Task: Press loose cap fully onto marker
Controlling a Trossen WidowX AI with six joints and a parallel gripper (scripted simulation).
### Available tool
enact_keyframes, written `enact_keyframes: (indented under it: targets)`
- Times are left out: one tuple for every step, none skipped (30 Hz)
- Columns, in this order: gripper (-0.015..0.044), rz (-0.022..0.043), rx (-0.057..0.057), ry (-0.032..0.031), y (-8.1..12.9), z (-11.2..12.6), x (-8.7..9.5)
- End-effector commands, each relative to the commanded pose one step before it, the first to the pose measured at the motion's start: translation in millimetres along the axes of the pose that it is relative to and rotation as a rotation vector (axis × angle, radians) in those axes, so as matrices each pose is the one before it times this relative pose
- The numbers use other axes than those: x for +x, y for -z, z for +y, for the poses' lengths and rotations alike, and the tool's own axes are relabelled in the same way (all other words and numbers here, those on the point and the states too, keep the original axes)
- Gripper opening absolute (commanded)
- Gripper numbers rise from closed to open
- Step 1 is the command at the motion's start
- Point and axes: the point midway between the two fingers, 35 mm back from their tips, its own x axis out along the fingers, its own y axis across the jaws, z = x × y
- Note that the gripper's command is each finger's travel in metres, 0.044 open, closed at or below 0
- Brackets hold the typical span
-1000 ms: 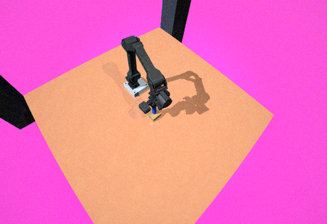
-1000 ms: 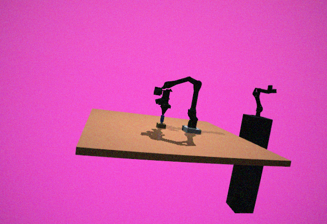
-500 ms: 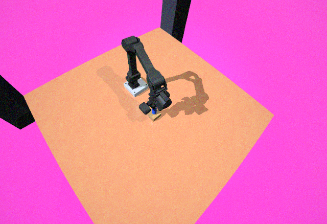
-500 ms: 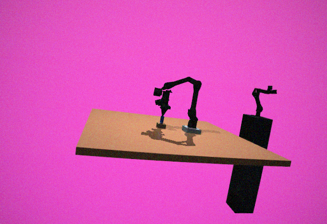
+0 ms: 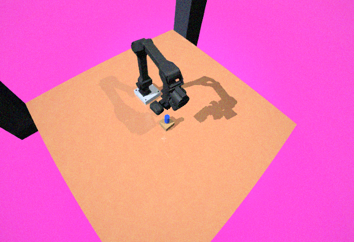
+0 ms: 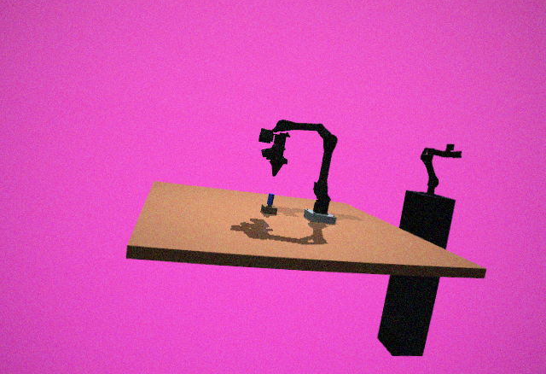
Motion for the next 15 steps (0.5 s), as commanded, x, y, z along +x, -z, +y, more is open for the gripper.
enact_keyframes:
  targets:
    - [0.0105,0.0057,0.0033,-0.00059,1.25,0.2,-2.03]
    - [0.0131,0.0,0.0,0.0,0.0,0.0,0.0]
    - [0.0158,0.0,0.0,0.0,0.0,0.0,0.0]
    - [0.0184,0.0,0.0,0.0,0.0,0.0,0.0]
    - [0.021,0.0,0.0,0.0,0.0,0.0,0.0]
    - [0.0236,0.0,0.0,0.0,0.0,0.0,0.0]
    - [0.0262,0.0,0.0,0.0,0.0,0.0,0.0]
    - [0.0289,0.0,0.0,0.0,0.0,0.0,0.0]
    - [0.0315,0.0,0.0,0.0,0.0,0.0,0.0]
    - [0.0341,0.0,0.0,0.0,0.0,0.0,0.0]
    - [0.0367,0.0,0.0,0.0,0.0,0.0,0.0]
    - [0.0394,0.0,0.0,0.0,0.0,0.0,0.0]
    - [0.042,0.0,0.0,0.0,0.0,0.0,0.0]
    - [0.044,0.0,0.0,0.0,0.0,0.0,0.0]
    - [0.044,0.0,0.0,0.0,0.0,0.0,0.0]
